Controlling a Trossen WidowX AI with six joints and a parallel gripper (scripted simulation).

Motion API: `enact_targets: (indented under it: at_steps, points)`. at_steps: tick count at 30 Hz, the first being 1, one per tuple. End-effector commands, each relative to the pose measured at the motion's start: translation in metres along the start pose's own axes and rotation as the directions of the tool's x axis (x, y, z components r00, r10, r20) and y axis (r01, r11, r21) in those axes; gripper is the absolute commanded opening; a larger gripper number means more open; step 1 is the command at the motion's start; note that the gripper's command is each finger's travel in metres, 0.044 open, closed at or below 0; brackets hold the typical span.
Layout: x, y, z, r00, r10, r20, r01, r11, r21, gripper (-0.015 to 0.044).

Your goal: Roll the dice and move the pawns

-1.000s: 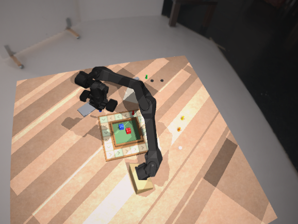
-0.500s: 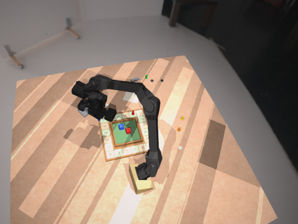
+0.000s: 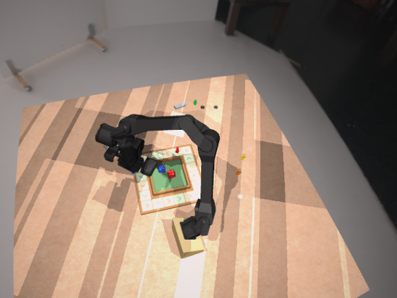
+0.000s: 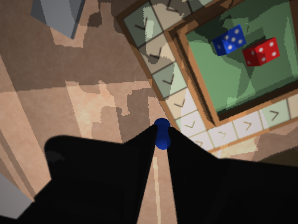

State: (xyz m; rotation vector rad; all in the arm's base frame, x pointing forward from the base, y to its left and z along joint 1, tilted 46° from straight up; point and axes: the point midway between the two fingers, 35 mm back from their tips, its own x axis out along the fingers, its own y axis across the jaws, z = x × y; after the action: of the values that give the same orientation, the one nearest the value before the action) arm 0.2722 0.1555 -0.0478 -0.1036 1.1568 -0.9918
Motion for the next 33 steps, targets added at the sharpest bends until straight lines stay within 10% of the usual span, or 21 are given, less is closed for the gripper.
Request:
enact_targets:
  at_steps: [1, 33]
  points:
    - [0.003, -0.008, -0.01, 1.0, 0.004, -0.002, -0.004, 1.0, 0.005, 0.0]
    - [0.051, -0.087, -0.075, 1.0, -0.006, 0.001, 0.006, 1.0, 0.005, 0.0]
